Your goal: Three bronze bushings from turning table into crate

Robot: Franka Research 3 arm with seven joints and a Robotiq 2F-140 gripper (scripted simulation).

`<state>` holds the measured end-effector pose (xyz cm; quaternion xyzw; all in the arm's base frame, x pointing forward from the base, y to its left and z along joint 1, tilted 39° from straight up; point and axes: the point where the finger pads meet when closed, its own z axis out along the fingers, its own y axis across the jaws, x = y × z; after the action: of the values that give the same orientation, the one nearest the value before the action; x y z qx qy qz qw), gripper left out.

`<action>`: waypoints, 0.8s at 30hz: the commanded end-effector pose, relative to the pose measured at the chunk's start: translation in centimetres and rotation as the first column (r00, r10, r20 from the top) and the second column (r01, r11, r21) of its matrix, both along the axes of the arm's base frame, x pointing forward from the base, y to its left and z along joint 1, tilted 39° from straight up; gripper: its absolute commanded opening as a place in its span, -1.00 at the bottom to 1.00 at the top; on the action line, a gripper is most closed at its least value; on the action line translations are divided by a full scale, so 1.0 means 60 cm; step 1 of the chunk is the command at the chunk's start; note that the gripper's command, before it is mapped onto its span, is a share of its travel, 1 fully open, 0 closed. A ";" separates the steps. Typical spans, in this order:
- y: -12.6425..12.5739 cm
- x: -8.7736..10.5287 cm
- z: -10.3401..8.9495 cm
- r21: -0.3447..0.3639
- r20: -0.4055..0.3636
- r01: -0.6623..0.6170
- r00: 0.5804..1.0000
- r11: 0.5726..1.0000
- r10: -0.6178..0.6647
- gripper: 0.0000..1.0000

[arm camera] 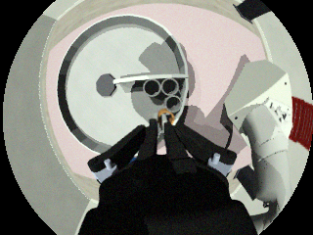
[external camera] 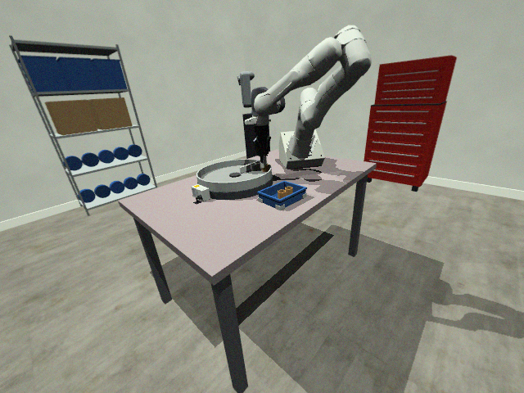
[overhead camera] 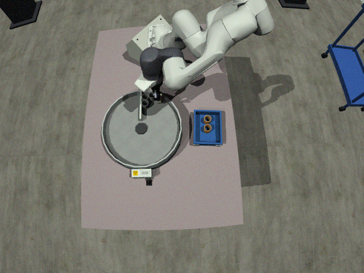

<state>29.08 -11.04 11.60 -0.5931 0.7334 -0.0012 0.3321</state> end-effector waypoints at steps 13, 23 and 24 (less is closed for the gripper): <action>-0.001 -0.002 0.000 -0.003 0.000 -0.002 1.000 1.000 0.002 -1.00; -0.021 -0.027 0.040 -0.003 0.000 -0.002 1.000 1.000 0.002 -1.00; -0.021 -0.027 0.040 -0.003 0.000 -0.002 1.000 1.000 0.002 -1.00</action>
<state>28.07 -12.54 13.80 -0.5967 0.7304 -0.0126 0.3321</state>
